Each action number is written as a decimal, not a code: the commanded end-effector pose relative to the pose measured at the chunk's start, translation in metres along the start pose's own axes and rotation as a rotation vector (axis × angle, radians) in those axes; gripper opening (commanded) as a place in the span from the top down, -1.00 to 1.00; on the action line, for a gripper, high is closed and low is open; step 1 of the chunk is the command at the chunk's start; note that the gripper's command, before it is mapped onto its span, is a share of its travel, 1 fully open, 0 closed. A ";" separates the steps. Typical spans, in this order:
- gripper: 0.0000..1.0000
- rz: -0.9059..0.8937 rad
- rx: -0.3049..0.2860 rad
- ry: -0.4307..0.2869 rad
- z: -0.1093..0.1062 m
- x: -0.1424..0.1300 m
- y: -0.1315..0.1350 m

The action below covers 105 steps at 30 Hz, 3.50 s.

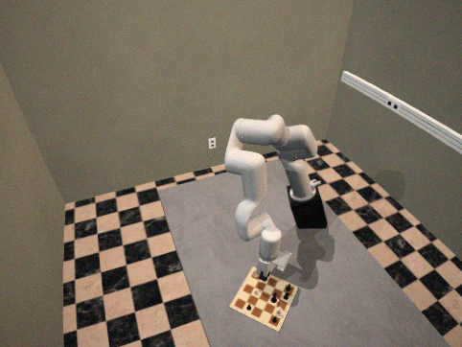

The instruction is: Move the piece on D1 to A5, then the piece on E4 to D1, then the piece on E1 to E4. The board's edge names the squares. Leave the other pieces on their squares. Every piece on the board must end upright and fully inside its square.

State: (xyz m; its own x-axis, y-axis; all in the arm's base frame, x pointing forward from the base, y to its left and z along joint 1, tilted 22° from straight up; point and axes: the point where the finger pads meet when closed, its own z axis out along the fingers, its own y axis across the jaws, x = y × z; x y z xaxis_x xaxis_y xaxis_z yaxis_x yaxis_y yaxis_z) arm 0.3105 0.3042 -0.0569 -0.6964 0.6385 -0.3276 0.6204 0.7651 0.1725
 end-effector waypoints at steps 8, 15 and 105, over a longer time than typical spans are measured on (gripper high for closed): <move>1.00 0.000 -0.003 0.001 -0.001 0.001 0.001; 1.00 0.000 -0.003 0.001 -0.001 0.001 0.001; -1.00 -0.004 -0.003 0.001 -0.091 0.000 0.001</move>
State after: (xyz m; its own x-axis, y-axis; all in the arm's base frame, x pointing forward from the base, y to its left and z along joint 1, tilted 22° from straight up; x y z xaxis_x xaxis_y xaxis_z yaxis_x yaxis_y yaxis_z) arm 0.2779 0.3113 0.0265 -0.6966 0.6383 -0.3276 0.6203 0.7653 0.1720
